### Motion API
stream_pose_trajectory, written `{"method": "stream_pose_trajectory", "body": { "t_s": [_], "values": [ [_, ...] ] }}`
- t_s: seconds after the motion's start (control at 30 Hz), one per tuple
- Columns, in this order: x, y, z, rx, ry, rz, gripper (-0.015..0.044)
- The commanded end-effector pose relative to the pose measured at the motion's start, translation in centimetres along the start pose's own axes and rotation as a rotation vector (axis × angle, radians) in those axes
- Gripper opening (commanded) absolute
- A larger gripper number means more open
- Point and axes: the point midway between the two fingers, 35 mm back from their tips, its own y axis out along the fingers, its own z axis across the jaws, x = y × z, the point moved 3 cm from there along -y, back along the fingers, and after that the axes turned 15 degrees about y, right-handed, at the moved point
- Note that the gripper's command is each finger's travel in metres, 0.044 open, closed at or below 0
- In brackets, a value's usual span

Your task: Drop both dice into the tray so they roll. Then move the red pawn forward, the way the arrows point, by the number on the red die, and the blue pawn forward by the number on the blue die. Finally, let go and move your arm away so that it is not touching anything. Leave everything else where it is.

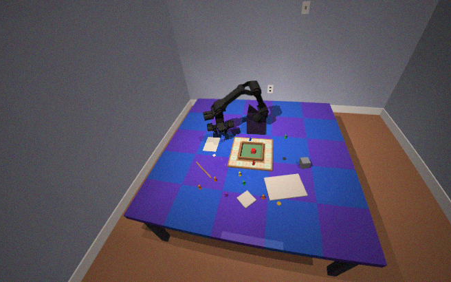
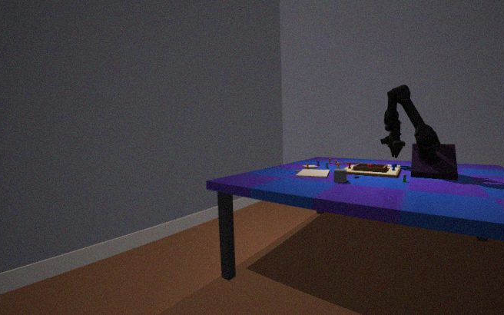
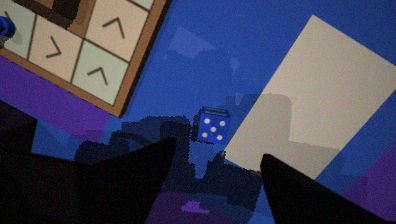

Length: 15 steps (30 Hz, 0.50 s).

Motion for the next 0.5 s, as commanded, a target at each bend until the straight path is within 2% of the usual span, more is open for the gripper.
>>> {"method": "stream_pose_trajectory", "body": {
  "t_s": [0.0,0.47],
  "values": [
    [-0.1,0.8,0.2,0.009,0.002,-0.001,0.0275],
    [0.0,3.5,0.2,0.01,0.002,-0.001,0.0275]
  ]
}}
